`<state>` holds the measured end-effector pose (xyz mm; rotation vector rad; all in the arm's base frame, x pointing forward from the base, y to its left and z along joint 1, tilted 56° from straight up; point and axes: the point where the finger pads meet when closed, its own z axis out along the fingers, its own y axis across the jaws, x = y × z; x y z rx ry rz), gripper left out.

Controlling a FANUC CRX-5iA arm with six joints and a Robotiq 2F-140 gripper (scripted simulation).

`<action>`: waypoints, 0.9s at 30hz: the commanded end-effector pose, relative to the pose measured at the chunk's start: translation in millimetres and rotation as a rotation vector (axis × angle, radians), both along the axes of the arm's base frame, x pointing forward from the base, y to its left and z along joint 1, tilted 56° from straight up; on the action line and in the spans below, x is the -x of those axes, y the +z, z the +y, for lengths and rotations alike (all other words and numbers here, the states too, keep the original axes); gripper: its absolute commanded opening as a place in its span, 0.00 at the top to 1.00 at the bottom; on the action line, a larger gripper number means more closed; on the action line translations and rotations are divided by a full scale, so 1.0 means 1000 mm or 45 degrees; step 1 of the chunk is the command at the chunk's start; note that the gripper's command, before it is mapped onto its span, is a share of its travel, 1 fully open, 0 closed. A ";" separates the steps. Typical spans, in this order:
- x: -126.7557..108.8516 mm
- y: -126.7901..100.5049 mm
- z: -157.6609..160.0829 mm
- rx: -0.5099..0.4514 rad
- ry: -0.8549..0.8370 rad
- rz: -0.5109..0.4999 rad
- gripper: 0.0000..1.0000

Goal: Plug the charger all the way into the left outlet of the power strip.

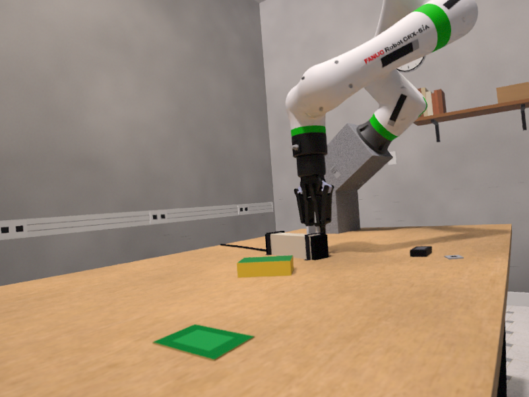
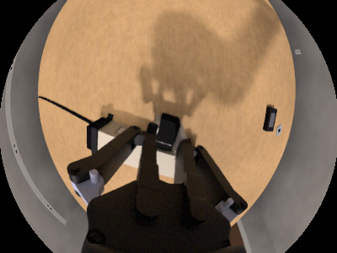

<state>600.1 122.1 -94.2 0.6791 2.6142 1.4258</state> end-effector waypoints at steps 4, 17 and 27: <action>-0.002 0.000 -0.002 0.003 -0.005 -0.004 0.90; -0.002 0.000 -0.002 0.003 -0.005 -0.004 0.90; -0.002 0.000 -0.002 0.003 -0.005 -0.004 0.62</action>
